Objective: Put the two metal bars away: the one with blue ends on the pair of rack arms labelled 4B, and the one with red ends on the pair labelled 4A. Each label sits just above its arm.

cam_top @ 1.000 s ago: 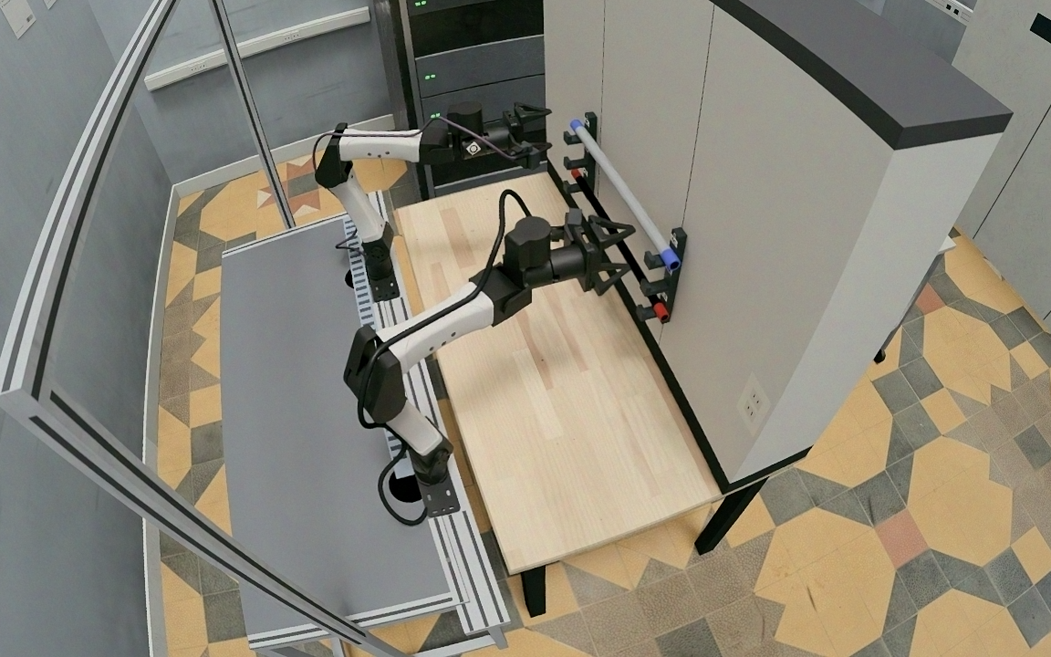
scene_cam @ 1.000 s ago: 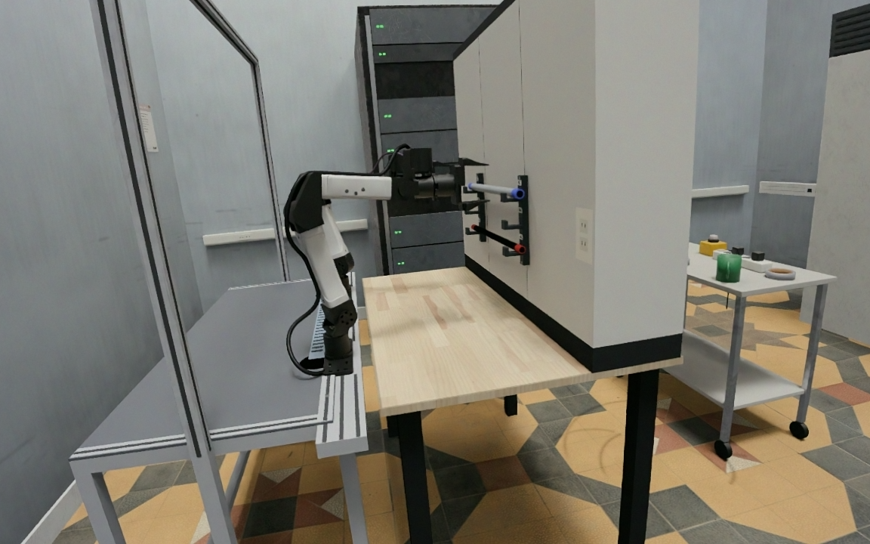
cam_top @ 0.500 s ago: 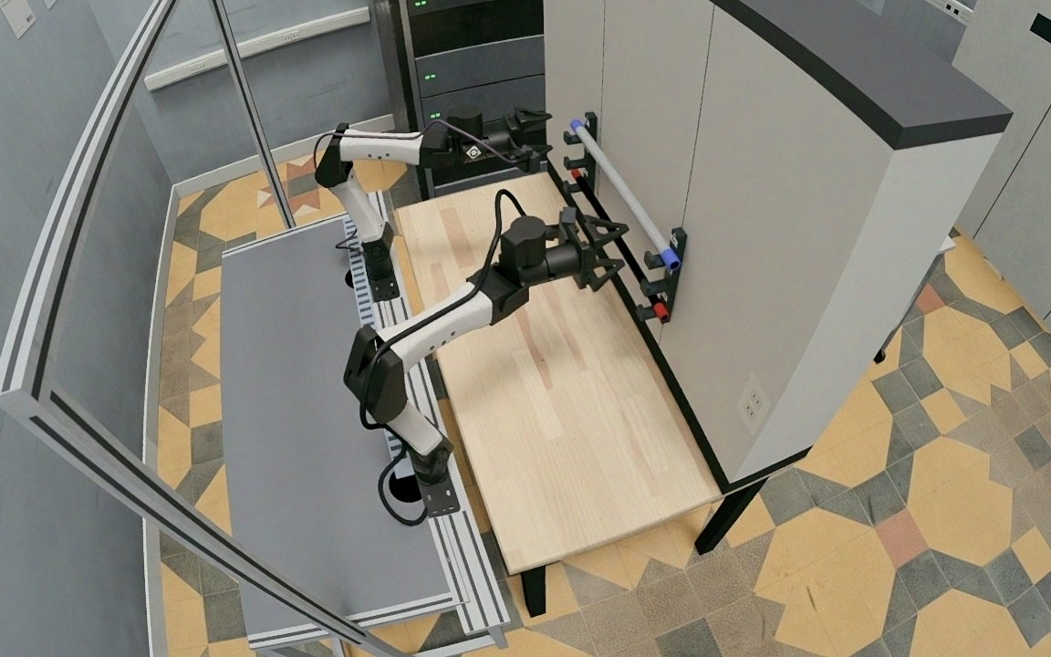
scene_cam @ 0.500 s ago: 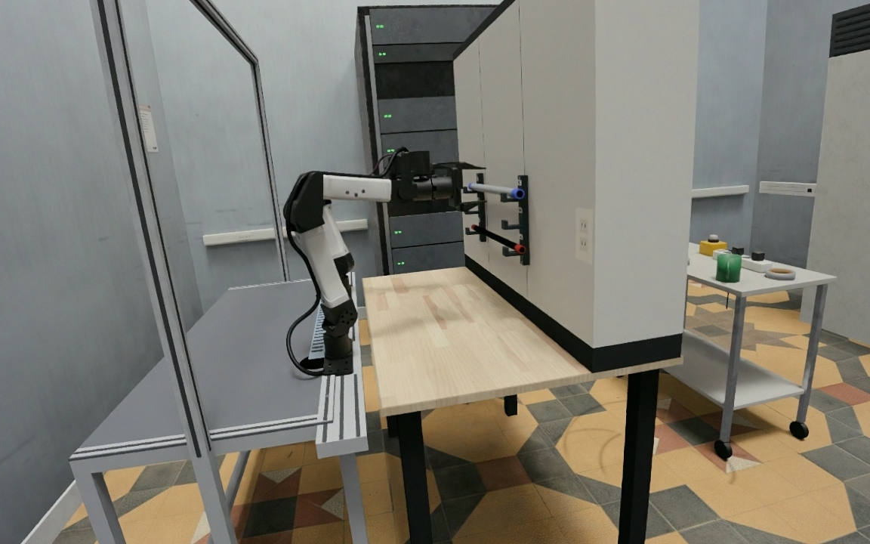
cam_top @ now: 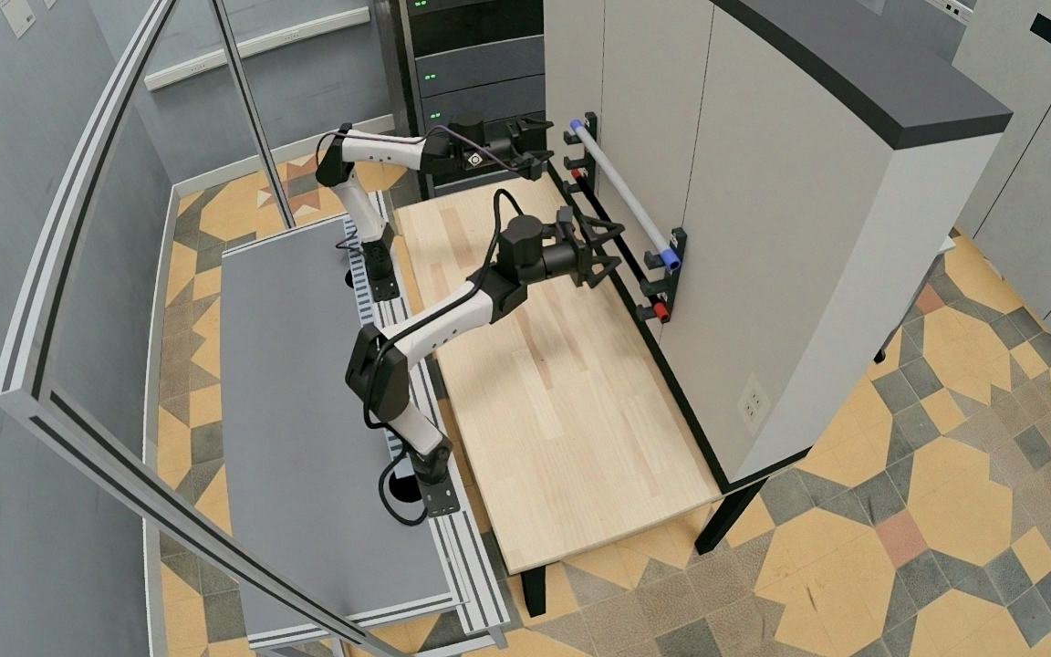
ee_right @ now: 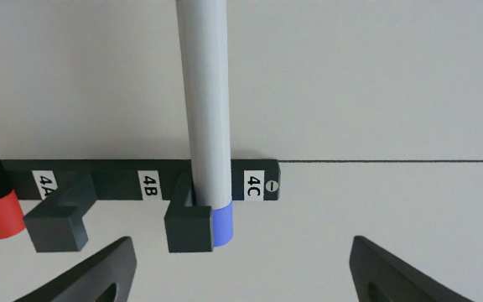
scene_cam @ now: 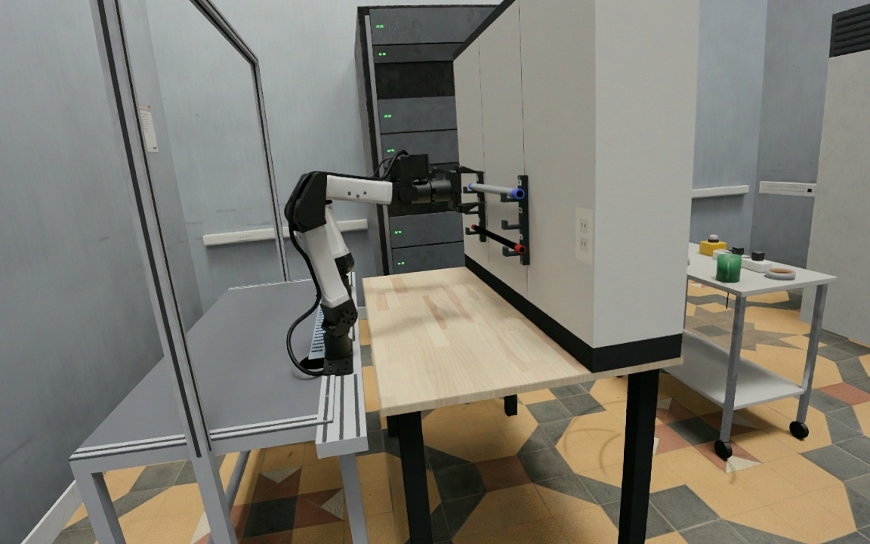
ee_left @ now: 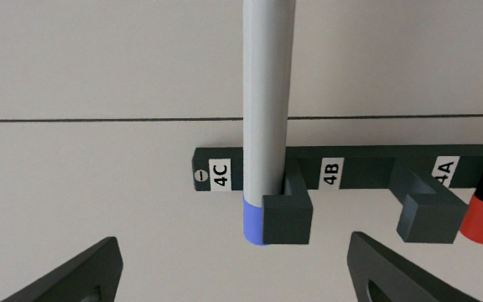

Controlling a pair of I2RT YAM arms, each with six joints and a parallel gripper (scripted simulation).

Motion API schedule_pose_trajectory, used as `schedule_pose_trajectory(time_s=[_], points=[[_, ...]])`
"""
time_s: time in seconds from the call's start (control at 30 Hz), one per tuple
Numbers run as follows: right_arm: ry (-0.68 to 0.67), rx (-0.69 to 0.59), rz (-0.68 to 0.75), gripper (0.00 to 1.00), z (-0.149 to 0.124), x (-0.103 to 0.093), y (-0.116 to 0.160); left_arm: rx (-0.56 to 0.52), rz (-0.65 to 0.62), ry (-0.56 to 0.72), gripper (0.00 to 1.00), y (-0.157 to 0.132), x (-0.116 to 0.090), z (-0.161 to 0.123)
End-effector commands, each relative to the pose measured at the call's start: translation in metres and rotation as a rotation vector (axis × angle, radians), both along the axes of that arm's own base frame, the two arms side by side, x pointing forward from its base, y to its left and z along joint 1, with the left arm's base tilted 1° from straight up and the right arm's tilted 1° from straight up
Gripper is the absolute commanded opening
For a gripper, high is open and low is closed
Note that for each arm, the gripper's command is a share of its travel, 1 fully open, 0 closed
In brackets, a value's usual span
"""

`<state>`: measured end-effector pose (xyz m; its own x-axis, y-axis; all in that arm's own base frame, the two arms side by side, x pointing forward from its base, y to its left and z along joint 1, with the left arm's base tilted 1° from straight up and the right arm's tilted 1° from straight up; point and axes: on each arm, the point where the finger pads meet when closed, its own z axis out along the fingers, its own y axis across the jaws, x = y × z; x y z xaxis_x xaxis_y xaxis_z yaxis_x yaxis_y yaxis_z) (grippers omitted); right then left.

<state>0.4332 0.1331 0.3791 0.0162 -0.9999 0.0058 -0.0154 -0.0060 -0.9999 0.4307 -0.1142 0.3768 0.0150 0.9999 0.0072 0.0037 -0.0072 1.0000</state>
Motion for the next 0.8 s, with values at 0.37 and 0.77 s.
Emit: schedule_pose_trajectory(time_s=[0.37, 0.77], points=[[-0.009, 0.000, -0.014, 0.78, -0.016, 0.003, 0.013, 0.004, 0.004, 0.002, 0.78, -0.014, 0.002, -0.017], [-0.009, 0.000, -0.014, 0.73, -0.023, 0.003, 0.022, 0.004, 0.004, 0.002, 0.73, -0.022, 0.002, -0.024]])
